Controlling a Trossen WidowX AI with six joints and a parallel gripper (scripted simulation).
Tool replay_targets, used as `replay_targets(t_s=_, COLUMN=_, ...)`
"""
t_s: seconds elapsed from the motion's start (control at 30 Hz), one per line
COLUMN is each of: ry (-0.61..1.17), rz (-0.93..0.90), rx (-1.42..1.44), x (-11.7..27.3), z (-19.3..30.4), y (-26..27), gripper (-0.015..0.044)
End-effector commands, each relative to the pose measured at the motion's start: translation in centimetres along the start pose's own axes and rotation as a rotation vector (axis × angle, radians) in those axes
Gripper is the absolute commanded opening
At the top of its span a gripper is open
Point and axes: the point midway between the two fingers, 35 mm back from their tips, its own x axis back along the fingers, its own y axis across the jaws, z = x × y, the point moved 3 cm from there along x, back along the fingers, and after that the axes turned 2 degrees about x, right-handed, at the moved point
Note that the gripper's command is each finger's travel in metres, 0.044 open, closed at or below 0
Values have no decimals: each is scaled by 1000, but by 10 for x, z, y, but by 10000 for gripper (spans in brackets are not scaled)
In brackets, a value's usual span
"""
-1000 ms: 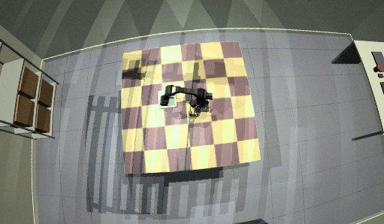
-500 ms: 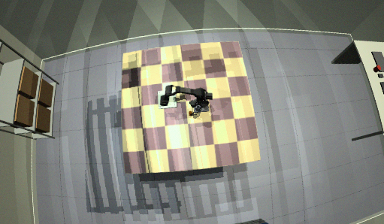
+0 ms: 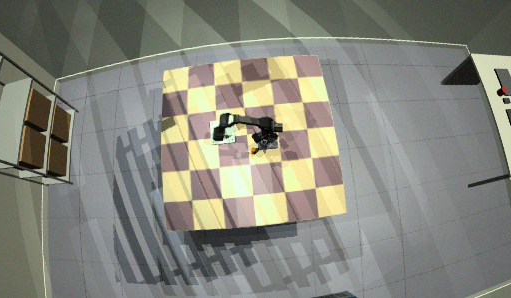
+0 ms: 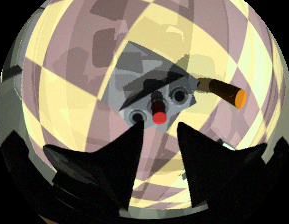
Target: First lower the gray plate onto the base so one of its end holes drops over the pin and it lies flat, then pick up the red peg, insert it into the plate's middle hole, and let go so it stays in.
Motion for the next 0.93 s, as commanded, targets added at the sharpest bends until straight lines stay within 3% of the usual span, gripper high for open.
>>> replay_targets(t_s=0.0, ry=-6, rz=-1, rx=1, x=4, z=0, y=0, gripper=150)
replay_targets(t_s=0.9, ry=-5, rz=0, rx=1, x=16, z=6, y=-1, gripper=150)
